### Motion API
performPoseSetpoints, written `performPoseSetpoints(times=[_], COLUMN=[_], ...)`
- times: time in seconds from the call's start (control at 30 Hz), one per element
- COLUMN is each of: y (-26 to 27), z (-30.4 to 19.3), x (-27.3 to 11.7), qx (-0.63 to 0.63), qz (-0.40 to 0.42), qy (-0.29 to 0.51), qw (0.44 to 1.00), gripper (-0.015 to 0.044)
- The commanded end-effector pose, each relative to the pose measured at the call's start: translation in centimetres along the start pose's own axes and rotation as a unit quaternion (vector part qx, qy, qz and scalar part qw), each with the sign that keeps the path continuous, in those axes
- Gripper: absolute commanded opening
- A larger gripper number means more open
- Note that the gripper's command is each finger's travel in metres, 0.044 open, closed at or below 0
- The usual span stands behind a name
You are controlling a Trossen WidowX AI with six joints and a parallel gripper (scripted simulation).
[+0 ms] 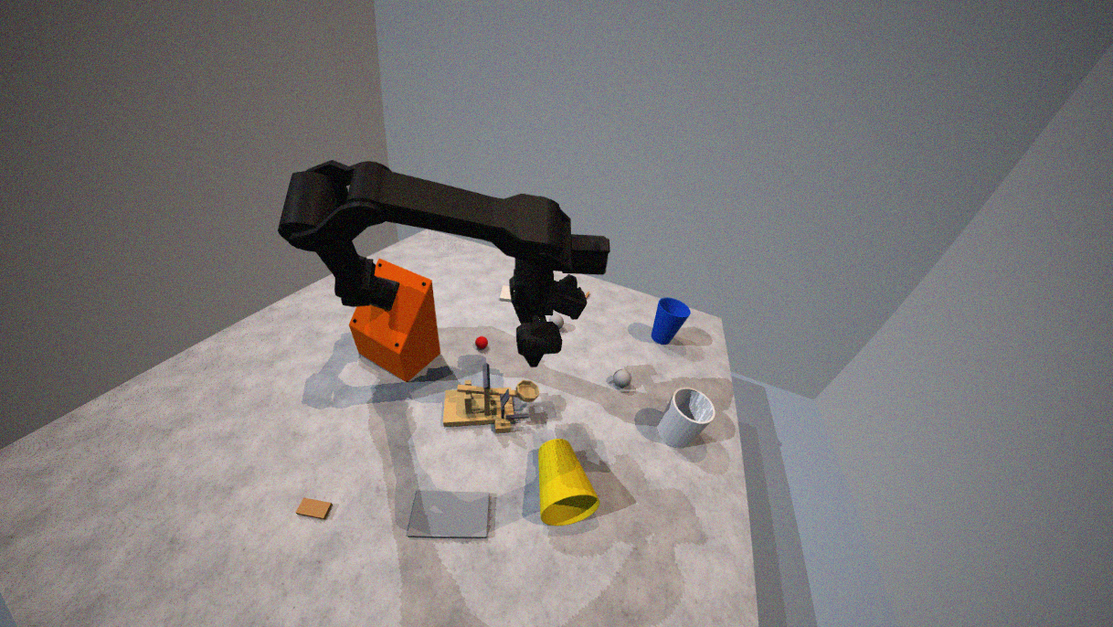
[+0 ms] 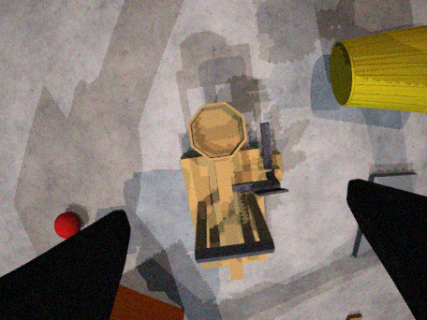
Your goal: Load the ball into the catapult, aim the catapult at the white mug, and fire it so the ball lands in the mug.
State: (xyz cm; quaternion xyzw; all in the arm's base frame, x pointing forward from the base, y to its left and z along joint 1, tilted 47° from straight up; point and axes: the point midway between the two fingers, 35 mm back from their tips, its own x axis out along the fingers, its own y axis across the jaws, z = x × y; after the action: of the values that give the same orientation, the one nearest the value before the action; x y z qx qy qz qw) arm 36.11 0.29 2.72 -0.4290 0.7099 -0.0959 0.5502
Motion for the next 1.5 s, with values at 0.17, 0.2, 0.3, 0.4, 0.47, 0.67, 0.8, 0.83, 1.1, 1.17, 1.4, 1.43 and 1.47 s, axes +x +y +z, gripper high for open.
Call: performPoseSetpoints(times=[0.17, 0.2, 0.3, 0.4, 0.47, 0.67, 0.8, 0.83, 1.1, 1.17, 1.4, 1.43, 1.47], y=[-0.5, -0.4, 0.0, 0.0, 0.1, 0.1, 0.1, 0.1, 0.1, 0.1, 0.1, 0.1, 0.1], z=[-8.4, -9.5, -12.0, -12.2, -12.2, -12.5, -12.5, -12.5, -12.5, -12.5, -12.6, -12.6, -12.6], x=[3.0, 3.2, 3.9, 3.9, 5.0, 8.6, 9.0, 9.1, 10.5, 10.8, 11.9, 12.1, 12.3], qx=[-0.004, -0.004, -0.003, -0.003, -0.003, -0.003, -0.003, -0.003, -0.003, -0.003, -0.003, -0.003, -0.003], qz=[0.007, 0.007, 0.007, 0.007, 0.008, 0.006, 0.006, 0.006, 0.007, 0.007, 0.006, 0.006, 0.006], qy=[0.025, 0.025, 0.026, 0.026, 0.025, 0.026, 0.026, 0.026, 0.026, 0.026, 0.026, 0.026, 0.026], qw=[1.000, 1.000, 1.000, 1.000, 1.000, 1.000, 1.000, 1.000, 1.000, 1.000, 1.000, 1.000, 1.000], gripper=[0.0440, 0.0440, 0.0440, 0.0440, 0.0440, 0.0440, 0.0440, 0.0440, 0.0440, 0.0440, 0.0440, 0.0440, 0.0440])
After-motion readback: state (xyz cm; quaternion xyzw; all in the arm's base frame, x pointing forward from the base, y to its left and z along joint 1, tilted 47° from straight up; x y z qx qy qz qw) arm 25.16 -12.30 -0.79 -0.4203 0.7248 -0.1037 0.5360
